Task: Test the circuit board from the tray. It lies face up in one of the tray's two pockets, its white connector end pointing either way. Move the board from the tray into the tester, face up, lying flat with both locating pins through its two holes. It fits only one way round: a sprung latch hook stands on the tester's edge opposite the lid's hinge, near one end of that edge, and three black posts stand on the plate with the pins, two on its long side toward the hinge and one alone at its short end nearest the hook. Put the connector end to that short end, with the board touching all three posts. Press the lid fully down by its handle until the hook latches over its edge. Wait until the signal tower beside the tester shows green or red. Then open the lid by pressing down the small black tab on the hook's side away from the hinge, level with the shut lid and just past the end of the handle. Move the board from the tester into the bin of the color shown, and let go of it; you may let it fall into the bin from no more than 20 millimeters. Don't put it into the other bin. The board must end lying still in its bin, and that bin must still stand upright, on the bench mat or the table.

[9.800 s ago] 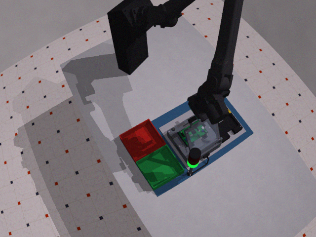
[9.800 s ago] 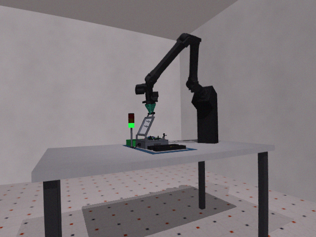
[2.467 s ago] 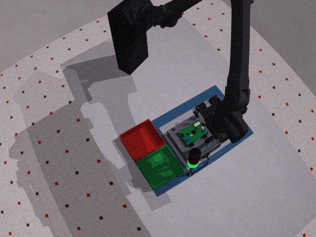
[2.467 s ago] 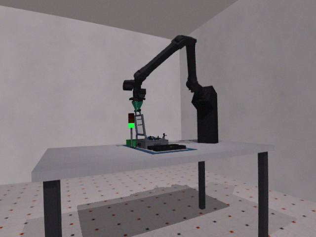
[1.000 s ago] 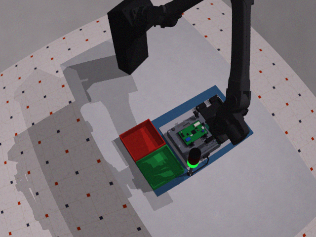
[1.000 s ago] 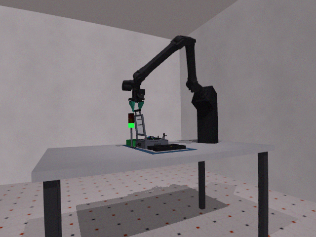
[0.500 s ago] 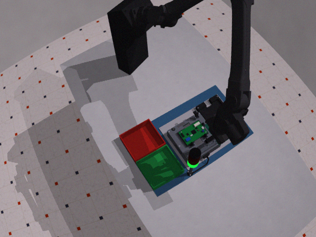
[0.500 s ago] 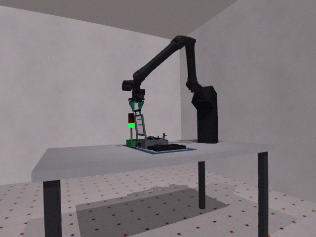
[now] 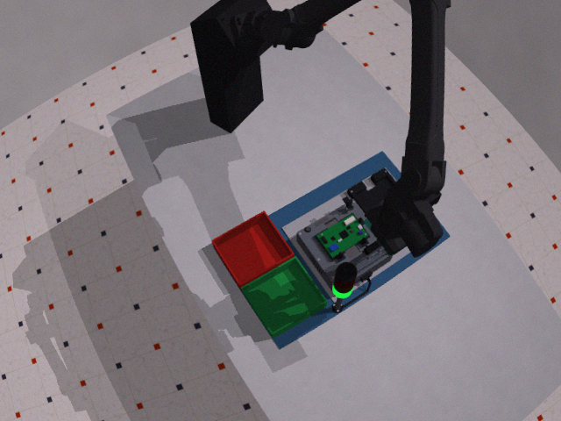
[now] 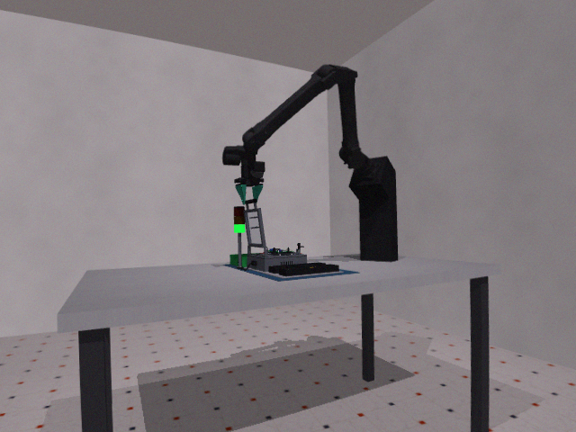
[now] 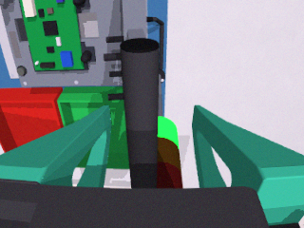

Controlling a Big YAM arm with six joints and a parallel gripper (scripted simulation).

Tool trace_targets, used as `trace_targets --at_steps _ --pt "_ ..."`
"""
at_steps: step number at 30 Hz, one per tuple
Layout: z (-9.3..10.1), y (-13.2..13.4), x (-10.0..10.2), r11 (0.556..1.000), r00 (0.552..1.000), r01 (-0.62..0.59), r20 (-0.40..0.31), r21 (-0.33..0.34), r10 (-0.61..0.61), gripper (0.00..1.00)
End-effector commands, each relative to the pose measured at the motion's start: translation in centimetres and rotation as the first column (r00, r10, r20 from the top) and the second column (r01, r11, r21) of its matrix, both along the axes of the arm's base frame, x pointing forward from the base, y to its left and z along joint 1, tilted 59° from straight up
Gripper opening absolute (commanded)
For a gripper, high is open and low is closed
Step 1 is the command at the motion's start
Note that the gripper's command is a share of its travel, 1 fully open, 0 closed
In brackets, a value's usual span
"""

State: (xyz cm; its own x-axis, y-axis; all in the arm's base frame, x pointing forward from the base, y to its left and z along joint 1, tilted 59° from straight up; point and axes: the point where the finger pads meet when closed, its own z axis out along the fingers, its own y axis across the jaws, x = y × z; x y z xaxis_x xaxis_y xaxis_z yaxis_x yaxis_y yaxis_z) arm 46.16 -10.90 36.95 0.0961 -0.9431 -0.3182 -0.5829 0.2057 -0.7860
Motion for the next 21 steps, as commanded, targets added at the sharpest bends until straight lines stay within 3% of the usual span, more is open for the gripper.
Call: trace_targets --at_steps 1,11,13,14,18,21 --pt "4.5 -1.0 -1.5 0.999 0.998 0.015 0.069 -0.04 -0.012 0.48" --pt "6.6 -1.9 -5.1 0.999 0.998 0.015 0.067 -0.044 -0.012 0.48" --pt "6.6 -1.9 -5.1 0.999 0.998 0.015 0.067 -0.044 -0.012 0.48" --pt "5.3 -2.5 -4.5 1.0 0.999 0.014 0.036 -0.026 -0.013 0.48" --pt "6.9 -2.1 -5.8 0.999 0.998 0.014 0.063 -0.043 -0.012 0.48" --pt "7.0 -2.1 -5.9 0.999 0.998 0.015 0.064 -0.044 -0.012 0.48"
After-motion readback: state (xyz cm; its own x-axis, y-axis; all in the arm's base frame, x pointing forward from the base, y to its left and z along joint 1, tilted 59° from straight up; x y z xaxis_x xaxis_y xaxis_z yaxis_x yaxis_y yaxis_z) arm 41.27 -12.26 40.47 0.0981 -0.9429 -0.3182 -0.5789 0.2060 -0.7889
